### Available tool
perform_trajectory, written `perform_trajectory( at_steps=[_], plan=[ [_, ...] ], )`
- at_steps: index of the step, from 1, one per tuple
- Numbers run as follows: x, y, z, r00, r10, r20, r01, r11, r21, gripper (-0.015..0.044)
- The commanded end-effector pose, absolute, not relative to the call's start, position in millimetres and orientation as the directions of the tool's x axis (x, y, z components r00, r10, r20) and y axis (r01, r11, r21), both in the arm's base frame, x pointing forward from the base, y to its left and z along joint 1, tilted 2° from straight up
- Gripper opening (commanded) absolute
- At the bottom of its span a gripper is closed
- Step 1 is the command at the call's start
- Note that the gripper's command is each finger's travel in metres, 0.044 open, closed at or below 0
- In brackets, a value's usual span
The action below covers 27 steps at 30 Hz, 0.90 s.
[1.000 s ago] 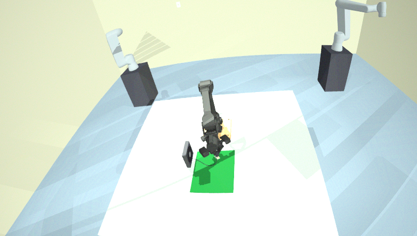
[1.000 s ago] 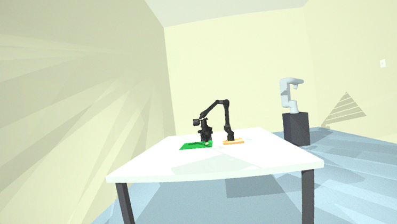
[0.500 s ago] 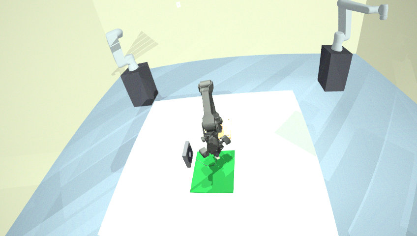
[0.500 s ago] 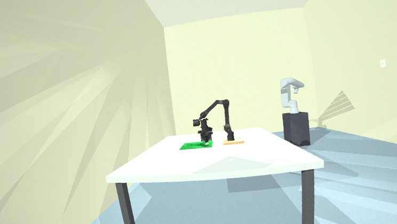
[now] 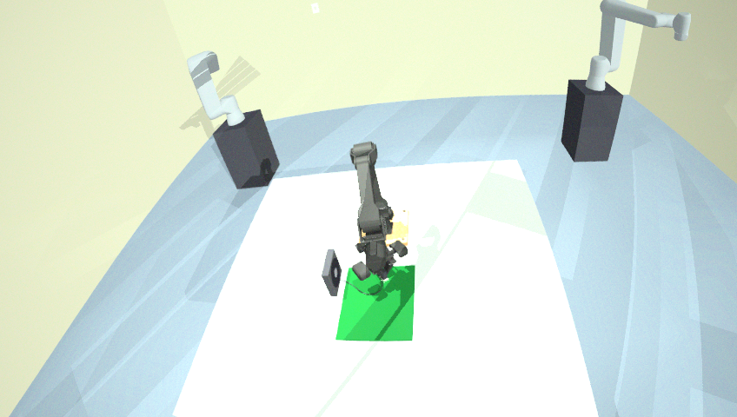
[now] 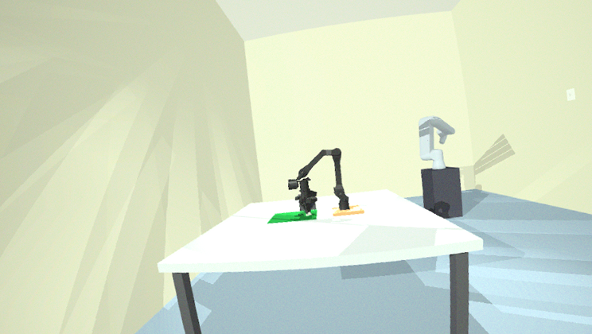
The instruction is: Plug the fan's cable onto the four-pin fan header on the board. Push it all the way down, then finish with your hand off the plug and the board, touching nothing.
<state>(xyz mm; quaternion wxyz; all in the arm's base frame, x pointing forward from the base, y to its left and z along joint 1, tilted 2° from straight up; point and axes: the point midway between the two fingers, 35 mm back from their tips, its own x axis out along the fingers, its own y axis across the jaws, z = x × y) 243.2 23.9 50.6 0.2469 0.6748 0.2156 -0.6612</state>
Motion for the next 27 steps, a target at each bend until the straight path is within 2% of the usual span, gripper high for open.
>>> perform_trajectory(
  at_steps=[1, 6, 16, 27],
  plan=[
    [243, 25, 46, 0.033, -0.030, -0.999, 0.620, -0.783, 0.044, 0.0000],
    [243, 25, 43, 0.033, -0.030, -0.999, 0.620, -0.783, 0.044, 0.0000],
    [243, 24, 47, 0.033, -0.036, -0.999, 0.618, -0.785, 0.048, 0.0260],
    [242, 25, 102, 0.033, -0.030, -0.999, 0.620, -0.783, 0.044, 0.0260]
  ],
)
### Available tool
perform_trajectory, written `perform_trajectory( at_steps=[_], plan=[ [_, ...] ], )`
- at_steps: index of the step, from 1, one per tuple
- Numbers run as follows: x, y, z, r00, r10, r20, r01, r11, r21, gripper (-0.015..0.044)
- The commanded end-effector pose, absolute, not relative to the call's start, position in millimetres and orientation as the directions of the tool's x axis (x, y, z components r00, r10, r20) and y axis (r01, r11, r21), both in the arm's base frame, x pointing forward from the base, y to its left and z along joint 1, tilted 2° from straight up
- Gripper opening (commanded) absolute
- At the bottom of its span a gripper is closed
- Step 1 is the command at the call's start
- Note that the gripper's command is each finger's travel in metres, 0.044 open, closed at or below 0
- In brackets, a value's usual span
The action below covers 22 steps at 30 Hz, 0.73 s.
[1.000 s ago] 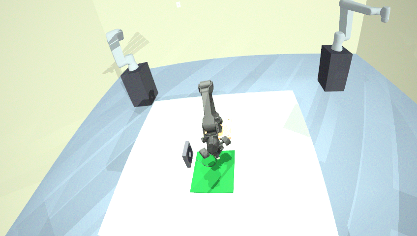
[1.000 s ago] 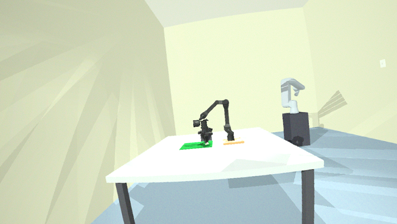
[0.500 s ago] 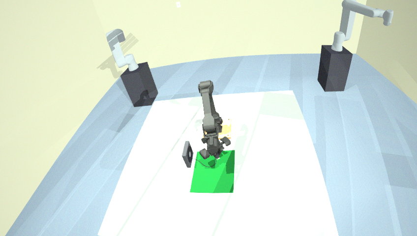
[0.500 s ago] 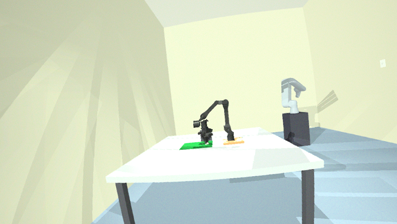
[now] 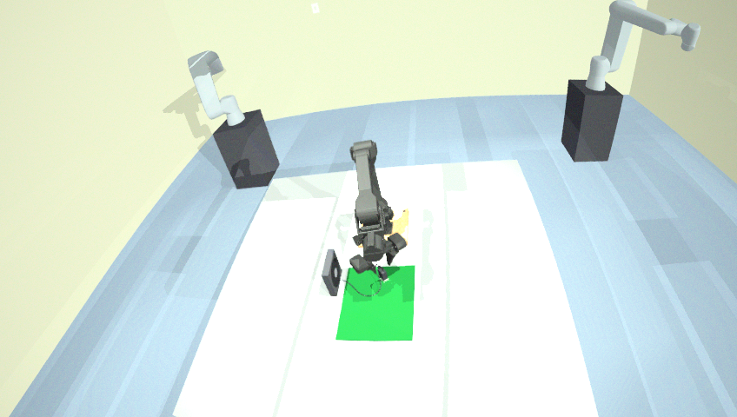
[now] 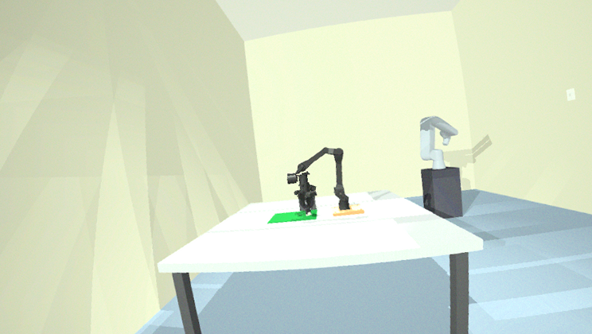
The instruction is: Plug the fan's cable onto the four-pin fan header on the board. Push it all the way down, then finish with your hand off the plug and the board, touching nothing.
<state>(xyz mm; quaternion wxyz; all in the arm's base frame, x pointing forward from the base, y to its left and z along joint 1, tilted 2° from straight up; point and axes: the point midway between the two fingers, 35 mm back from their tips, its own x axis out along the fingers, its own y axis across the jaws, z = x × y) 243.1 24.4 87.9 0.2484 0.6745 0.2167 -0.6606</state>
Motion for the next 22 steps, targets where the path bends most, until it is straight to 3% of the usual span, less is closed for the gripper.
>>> perform_trajectory(
  at_steps=[1, 6, 14, 22],
  plan=[
    [242, 25, 102, 0.033, -0.030, -0.999, 0.620, -0.783, 0.044, 0.0260],
    [248, 30, 103, 0.033, -0.030, -0.999, 0.620, -0.783, 0.044, 0.0260],
    [320, 105, 105, 0.038, -0.024, -0.999, 0.620, -0.784, 0.042, 0.0260],
    [325, 112, 104, 0.039, -0.023, -0.999, 0.620, -0.784, 0.042, 0.0260]
  ],
)
